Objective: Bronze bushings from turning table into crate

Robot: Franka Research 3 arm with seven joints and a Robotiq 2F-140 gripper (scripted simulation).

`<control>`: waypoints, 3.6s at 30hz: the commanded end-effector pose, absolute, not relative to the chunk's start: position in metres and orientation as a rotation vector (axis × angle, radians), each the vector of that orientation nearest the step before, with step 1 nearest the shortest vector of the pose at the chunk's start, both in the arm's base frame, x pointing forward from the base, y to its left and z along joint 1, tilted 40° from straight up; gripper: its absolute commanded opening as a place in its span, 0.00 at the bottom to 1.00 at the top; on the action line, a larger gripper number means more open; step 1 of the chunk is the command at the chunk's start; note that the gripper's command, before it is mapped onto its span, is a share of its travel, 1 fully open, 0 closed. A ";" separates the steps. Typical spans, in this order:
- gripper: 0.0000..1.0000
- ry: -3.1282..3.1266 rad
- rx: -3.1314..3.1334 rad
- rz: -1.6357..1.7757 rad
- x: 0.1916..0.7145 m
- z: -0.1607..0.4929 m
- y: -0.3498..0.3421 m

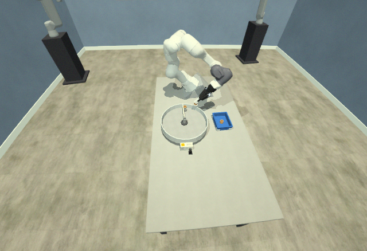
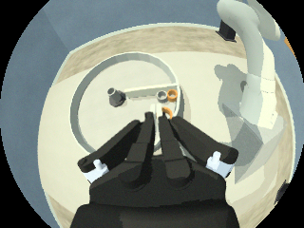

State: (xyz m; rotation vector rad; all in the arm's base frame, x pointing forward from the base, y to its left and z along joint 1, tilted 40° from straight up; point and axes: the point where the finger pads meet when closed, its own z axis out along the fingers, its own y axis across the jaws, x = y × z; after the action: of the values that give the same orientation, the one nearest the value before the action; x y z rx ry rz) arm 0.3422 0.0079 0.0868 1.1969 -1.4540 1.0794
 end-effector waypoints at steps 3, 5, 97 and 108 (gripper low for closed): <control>0.00 -1.442 1.199 1.061 0.357 0.063 0.034; 0.00 -1.442 1.199 1.061 0.365 0.053 0.045; 0.00 -1.442 1.199 1.061 0.457 -0.068 0.180; 0.00 -1.442 1.199 1.061 0.458 -0.067 0.179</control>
State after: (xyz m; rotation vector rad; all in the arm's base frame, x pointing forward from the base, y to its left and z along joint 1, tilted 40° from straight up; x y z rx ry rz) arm 0.4572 0.1800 -0.0687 1.1971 -1.4468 1.0651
